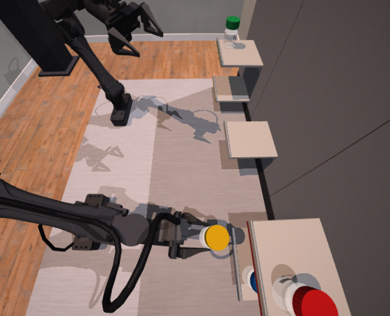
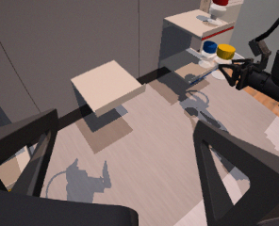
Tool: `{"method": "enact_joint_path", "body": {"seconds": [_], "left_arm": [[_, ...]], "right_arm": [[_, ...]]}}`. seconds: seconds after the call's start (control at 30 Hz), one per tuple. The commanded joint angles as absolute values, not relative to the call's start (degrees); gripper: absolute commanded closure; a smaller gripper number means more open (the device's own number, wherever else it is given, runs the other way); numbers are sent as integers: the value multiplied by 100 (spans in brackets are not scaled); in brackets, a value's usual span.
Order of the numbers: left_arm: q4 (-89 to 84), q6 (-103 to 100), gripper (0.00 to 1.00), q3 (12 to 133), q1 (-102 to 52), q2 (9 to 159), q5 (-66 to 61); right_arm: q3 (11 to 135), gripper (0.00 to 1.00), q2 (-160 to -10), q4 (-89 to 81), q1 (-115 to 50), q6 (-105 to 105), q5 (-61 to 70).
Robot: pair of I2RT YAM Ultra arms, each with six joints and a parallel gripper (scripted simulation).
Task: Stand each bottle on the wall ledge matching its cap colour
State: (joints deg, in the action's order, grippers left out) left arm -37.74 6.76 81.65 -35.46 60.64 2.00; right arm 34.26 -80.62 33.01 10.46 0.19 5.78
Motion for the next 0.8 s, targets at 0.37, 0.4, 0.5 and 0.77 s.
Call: {"method": "enact_joint_path", "body": {"seconds": [0.37,0.4,0.5,0.77], "left_arm": [[-3840,661,0,8144,-3468,5947,186],[-3840,661,0,8144,-3468,5947,186],[-3840,661,0,8144,-3468,5947,186],[-3840,661,0,8144,-3468,5947,186]], "right_arm": [[5051,50,-8451,2529,-2366,-506,-2871],[5212,50,-8607,2486,-2621,-555,-3063],[5567,50,-8938,2383,-3062,-650,-3403],[6692,50,-9838,1931,-3867,-893,-4091]]}}
